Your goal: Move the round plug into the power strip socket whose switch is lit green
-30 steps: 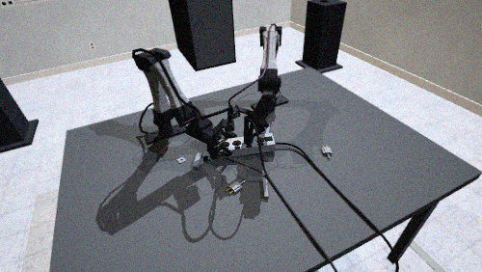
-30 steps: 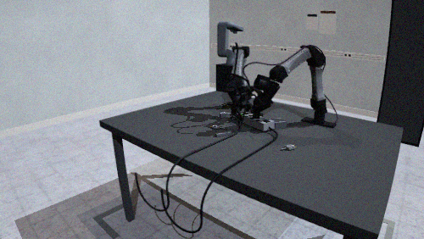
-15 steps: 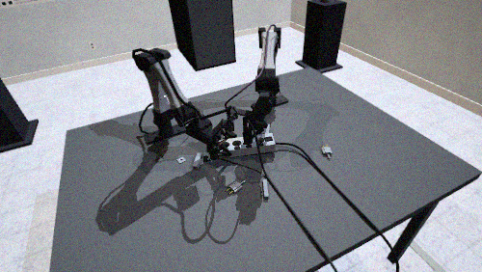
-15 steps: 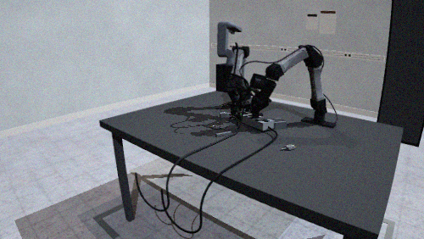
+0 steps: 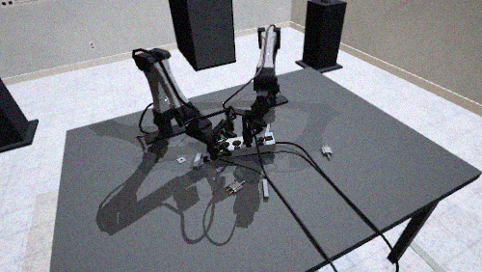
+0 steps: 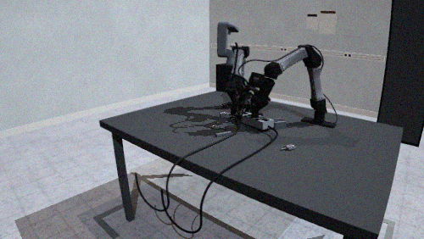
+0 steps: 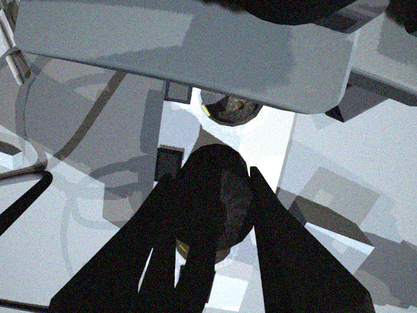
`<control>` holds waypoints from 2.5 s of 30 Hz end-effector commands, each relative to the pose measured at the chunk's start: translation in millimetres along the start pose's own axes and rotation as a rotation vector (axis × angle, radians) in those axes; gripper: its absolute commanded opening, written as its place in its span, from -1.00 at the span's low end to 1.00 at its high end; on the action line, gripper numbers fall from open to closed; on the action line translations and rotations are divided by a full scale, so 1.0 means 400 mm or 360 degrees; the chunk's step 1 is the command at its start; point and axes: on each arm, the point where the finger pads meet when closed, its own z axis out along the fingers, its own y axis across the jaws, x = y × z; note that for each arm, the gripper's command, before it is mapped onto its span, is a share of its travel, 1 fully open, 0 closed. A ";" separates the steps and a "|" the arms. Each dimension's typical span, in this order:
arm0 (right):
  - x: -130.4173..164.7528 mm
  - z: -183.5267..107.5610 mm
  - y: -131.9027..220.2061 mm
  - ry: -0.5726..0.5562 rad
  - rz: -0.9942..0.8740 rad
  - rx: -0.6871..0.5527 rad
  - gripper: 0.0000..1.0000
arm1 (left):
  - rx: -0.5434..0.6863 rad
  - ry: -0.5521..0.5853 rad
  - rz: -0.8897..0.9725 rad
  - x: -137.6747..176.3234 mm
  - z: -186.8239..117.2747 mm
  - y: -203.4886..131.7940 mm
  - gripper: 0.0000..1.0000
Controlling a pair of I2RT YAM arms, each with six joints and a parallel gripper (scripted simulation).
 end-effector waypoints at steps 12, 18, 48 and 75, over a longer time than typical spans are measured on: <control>0.101 0.013 0.018 0.0237 0.0125 -0.0008 0.45 | -0.0189 -0.0371 0.0123 -0.064 -0.077 0.022 -0.34; 0.095 0.013 0.016 0.0225 0.0117 -0.0005 0.45 | -0.0104 -0.0215 0.0073 -0.075 -0.064 0.031 -0.34; 0.065 0.008 0.007 0.0160 0.0074 0.0008 0.45 | -0.0071 -0.0173 0.0042 -0.075 -0.064 0.026 -0.34; 0.072 0.009 0.009 0.0176 0.0084 0.0005 0.45 | -0.0164 -0.0351 0.0093 -0.062 -0.077 0.019 -0.34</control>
